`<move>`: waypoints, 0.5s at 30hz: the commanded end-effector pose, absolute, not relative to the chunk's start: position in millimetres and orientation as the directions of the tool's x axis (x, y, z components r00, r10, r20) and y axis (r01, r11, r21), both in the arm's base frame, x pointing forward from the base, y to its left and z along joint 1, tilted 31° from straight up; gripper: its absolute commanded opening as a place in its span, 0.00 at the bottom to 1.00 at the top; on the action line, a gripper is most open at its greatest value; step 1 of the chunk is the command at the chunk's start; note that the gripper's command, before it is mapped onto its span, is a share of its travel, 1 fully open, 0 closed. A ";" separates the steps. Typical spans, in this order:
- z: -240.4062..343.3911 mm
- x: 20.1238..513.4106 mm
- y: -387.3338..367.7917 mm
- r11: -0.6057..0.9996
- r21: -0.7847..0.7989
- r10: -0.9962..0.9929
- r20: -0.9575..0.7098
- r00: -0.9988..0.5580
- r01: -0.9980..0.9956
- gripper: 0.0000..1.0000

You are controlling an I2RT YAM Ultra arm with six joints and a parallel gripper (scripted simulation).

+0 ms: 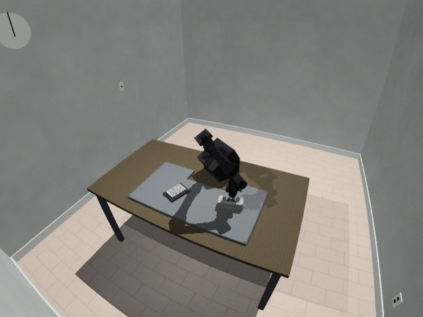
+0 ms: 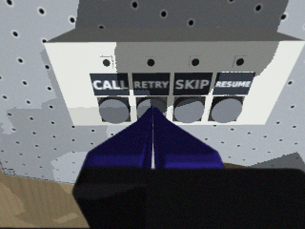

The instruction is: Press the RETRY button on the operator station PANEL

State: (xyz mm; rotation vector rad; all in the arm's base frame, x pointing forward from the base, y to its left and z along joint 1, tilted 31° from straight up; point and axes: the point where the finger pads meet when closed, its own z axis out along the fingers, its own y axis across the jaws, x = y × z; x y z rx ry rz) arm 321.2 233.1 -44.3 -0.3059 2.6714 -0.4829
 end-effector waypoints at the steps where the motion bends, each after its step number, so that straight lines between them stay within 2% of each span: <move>1: -45.8 316.2 237.7 0.913 -0.375 -0.301 -0.353 -0.886 -0.161 0.00; 15: -55.5 317.4 230.9 0.909 -0.386 -0.299 -0.338 -0.892 -0.158 0.00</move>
